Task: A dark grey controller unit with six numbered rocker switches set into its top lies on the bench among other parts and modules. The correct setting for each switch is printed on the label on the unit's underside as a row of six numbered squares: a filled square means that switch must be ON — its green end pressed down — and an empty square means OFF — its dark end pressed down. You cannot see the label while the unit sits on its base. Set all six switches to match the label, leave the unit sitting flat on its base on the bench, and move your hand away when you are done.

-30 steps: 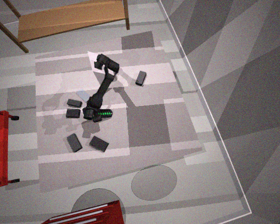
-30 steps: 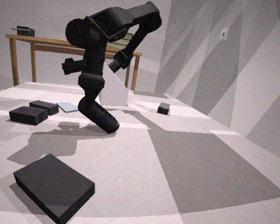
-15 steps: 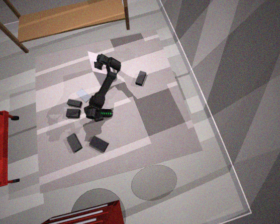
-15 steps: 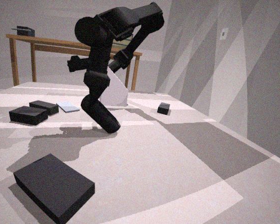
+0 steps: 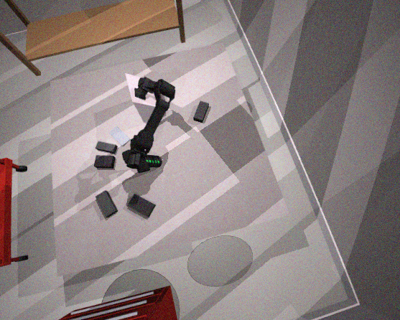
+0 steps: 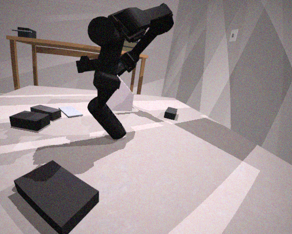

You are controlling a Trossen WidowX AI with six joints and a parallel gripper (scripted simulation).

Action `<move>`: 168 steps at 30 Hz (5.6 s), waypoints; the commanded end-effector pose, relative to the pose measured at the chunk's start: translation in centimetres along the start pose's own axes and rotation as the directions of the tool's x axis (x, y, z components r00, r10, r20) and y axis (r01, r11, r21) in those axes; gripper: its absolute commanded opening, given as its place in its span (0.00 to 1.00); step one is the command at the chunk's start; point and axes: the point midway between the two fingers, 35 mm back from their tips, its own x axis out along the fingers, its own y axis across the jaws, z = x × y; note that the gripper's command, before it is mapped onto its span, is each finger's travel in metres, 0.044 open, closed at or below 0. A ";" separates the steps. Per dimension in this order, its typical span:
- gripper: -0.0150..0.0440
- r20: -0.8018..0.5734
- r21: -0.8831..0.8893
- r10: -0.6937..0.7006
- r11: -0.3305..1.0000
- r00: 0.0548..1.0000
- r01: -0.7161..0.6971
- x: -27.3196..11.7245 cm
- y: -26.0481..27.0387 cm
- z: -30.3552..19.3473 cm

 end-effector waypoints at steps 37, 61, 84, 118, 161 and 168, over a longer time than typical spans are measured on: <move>0.83 0.075 0.000 0.000 1.000 0.997 0.000 -1.1 0.1 -3.5; 0.83 0.118 0.000 -0.001 1.000 0.993 0.001 -1.6 0.1 -5.6; 0.83 0.091 0.000 -0.001 1.000 0.996 0.001 -2.1 0.1 -6.4; 0.83 0.012 0.000 -0.001 1.000 1.000 0.001 -2.7 0.1 -9.0; 0.83 -0.087 0.000 -0.001 1.000 0.996 0.001 -2.7 0.1 -12.2; 0.83 -0.104 0.000 -0.001 1.000 0.995 0.001 -2.6 0.1 -12.7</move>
